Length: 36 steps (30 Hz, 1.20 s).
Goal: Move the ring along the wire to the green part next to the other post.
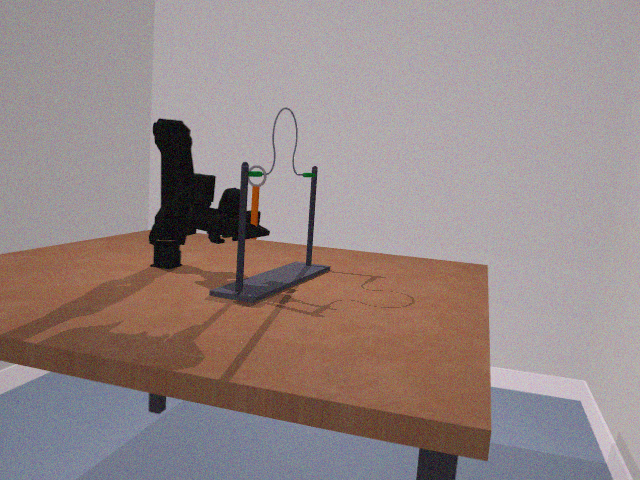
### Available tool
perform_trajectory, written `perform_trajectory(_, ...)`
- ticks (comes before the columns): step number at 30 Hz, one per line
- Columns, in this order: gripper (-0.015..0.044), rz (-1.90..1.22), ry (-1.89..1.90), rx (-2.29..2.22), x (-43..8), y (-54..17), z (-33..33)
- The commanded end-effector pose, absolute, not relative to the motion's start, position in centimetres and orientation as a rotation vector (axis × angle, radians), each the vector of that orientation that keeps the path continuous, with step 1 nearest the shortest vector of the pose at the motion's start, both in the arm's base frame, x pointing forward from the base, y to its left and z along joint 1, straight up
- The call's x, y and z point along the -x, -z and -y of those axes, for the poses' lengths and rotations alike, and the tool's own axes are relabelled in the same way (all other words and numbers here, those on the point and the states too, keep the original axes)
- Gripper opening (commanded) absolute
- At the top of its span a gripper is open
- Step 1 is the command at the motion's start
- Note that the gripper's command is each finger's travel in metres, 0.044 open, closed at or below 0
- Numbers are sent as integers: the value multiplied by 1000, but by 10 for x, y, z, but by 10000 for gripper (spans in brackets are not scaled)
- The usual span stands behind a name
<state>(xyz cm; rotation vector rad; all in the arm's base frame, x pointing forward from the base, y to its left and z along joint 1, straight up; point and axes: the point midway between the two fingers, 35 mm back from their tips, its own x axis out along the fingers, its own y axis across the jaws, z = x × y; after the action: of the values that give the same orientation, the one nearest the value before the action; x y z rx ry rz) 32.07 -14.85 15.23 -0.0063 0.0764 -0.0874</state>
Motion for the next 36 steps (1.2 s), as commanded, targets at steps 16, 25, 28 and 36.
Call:
perform_trajectory(16, -150, -67, 87, 12, -321, -157, 149)
perform_trajectory(25, -150, -67, 87, 12, -321, -157, 149)
perform_trajectory(28, -150, -67, 87, 12, -321, -157, 149)
perform_trajectory(36, -150, -67, 86, 11, -322, -157, 142)
